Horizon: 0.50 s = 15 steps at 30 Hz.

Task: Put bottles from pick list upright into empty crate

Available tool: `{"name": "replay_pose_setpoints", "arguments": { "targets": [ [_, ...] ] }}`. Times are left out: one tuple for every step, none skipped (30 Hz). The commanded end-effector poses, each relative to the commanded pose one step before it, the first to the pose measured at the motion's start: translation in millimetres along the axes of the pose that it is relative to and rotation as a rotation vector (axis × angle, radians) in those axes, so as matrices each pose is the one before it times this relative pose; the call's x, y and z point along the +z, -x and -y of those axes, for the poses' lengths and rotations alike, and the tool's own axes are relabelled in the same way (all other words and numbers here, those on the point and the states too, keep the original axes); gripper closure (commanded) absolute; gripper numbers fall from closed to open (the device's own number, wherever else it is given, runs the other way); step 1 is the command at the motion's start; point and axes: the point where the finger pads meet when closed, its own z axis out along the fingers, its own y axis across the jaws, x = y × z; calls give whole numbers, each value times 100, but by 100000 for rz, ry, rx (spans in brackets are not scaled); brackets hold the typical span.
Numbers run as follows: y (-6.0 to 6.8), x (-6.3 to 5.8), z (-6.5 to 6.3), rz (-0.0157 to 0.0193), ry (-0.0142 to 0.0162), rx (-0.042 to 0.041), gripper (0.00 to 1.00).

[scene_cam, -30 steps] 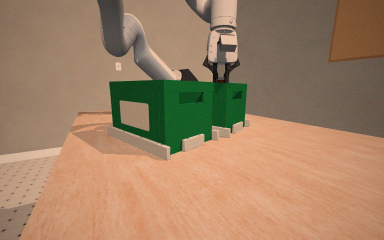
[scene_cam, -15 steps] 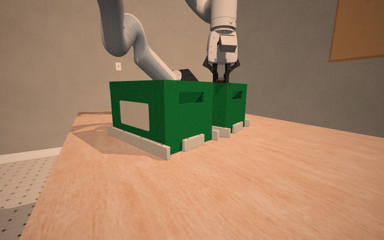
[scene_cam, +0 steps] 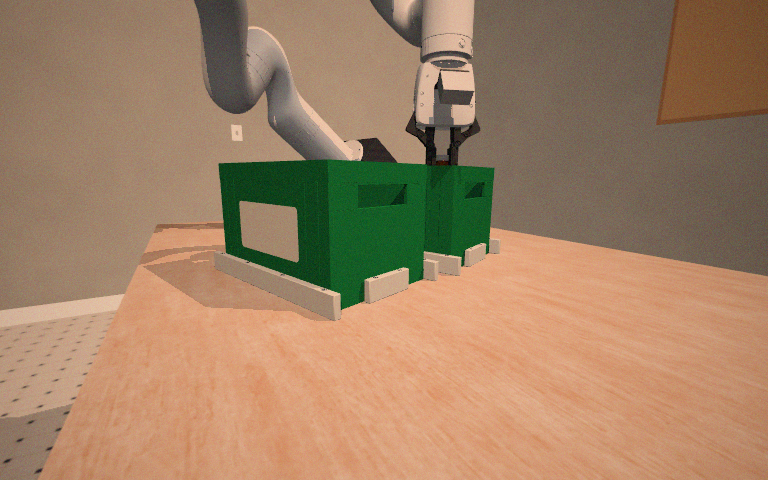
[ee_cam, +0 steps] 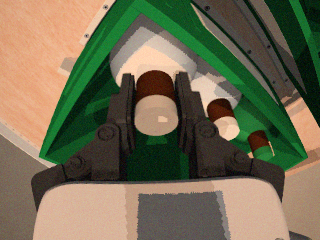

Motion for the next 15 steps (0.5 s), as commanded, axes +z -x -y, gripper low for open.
{"name": "replay_pose_setpoints", "arguments": {
  "targets": [
    [-50,-73,37,-92,-116,61,100],
    [0,0,0,0,0,0,100],
    [0,0,0,0,0,0,100],
    [0,0,0,0,0,0,100],
    [7,6,-4,1,3,-3,100],
    [0,0,0,0,0,0,100],
    [-7,-5,4,-1,-3,3,100],
    [7,54,-4,2,4,-3,100],
    [0,49,0,0,0,0,100],
    [0,49,0,0,0,0,100],
    [0,49,0,0,0,0,100],
    [0,49,0,0,0,0,100],
    [0,50,0,0,0,0,100],
    [0,0,0,0,0,0,100],
    [0,0,0,0,0,0,100]
  ]
}}
